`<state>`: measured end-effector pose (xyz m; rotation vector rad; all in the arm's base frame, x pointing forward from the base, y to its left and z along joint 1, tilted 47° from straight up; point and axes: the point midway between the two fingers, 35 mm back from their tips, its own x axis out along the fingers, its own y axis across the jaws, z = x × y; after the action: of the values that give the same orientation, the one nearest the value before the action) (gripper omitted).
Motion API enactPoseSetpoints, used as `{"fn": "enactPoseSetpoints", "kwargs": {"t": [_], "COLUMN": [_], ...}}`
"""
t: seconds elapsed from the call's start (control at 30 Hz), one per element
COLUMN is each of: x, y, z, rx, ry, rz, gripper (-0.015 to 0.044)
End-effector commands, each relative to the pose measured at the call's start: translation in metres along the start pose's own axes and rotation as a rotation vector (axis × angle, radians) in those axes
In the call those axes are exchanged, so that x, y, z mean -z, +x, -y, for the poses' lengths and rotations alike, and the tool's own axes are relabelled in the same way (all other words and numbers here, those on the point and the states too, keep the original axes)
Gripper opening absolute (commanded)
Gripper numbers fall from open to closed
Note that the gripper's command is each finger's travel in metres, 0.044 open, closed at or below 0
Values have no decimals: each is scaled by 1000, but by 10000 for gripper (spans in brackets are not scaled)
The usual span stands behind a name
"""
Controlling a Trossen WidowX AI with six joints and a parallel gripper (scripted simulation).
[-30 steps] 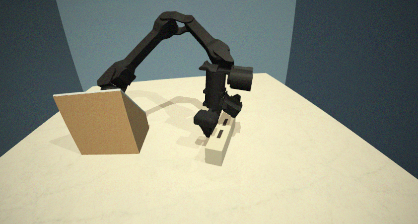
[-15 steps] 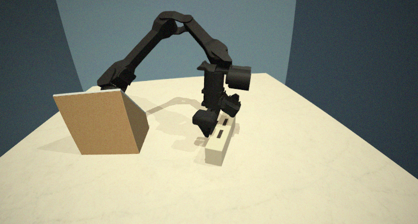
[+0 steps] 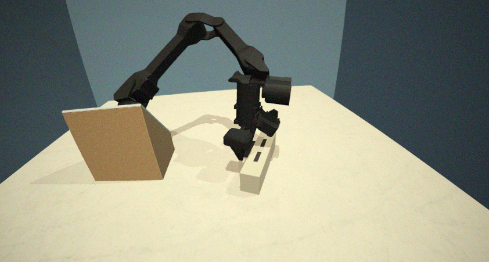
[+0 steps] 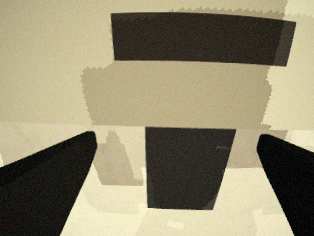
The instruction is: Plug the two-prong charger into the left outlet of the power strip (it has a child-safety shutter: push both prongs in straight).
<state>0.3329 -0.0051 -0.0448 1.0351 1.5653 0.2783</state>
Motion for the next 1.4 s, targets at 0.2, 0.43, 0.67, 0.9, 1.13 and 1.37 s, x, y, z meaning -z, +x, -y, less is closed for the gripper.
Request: {"fn": "enactPoseSetpoints", "kwargs": {"t": [0.2, 0.43, 0.67, 0.9, 1.13, 1.37], "x": [4, 6, 14, 21, 29, 36], "y": [2, 2, 2, 2, 2, 3], "z": [1, 1, 0, 0, 0, 0], "rx": [-2, -2, -2, -2, -2, -2], "ry": [10, 10, 10, 11, 11, 11], "rz": [-4, -5, -5, -5, -6, -6], "gripper": [440, 440, 440, 440, 440, 440]}}
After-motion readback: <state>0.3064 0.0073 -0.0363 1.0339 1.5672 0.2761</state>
